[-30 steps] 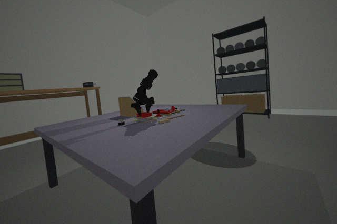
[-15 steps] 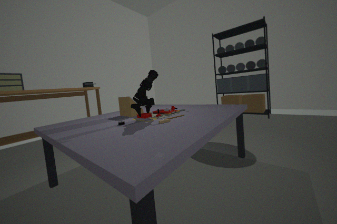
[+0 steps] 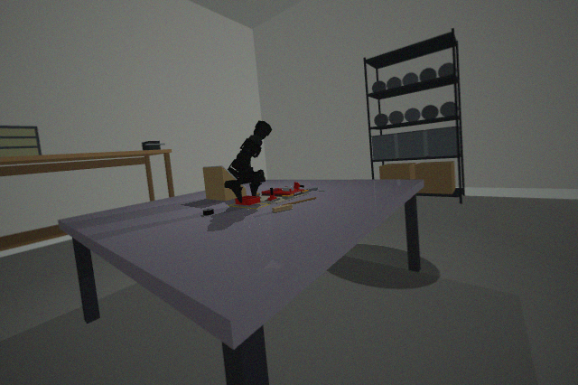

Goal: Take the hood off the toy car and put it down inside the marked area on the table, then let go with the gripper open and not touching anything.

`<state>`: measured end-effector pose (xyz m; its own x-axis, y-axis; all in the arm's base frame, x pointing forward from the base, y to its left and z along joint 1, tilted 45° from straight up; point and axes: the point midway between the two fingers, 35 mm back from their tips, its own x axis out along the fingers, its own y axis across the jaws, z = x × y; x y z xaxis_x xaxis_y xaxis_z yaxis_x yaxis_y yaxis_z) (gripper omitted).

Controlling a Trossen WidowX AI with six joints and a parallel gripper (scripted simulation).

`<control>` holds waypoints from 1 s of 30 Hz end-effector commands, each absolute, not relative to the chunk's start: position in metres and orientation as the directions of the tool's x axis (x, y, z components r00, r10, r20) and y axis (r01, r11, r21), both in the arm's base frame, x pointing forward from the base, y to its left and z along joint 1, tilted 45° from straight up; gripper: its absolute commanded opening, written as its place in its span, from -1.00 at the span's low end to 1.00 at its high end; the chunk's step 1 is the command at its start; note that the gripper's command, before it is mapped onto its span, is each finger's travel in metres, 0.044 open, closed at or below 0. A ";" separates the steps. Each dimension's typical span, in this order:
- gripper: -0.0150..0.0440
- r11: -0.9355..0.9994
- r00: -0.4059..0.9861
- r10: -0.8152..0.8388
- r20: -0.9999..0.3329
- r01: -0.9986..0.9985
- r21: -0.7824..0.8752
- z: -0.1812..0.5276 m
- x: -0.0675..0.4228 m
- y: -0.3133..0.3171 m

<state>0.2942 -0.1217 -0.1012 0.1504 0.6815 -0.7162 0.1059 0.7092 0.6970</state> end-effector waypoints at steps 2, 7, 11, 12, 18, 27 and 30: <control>-0.49 0.707 0.153 0.683 -0.714 0.110 0.699 -0.103 0.295 -0.120; -0.49 0.706 0.153 0.683 -0.714 0.110 0.699 -0.105 0.295 -0.118; -0.49 0.706 0.153 0.683 -0.714 0.110 0.699 -0.106 0.295 -0.117; -0.49 0.706 0.153 0.683 -0.714 0.110 0.699 -0.106 0.295 -0.116; -0.14 0.709 0.150 0.682 -0.716 0.106 0.697 -0.106 0.295 -0.117; 0.67 0.709 0.150 0.682 -0.716 0.106 0.697 -0.106 0.295 -0.117; 0.93 0.709 0.150 0.682 -0.716 0.106 0.697 -0.106 0.295 -0.117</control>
<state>0.2953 -0.1164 -0.1063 0.1502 0.6821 -0.7157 0.1059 0.7087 0.6976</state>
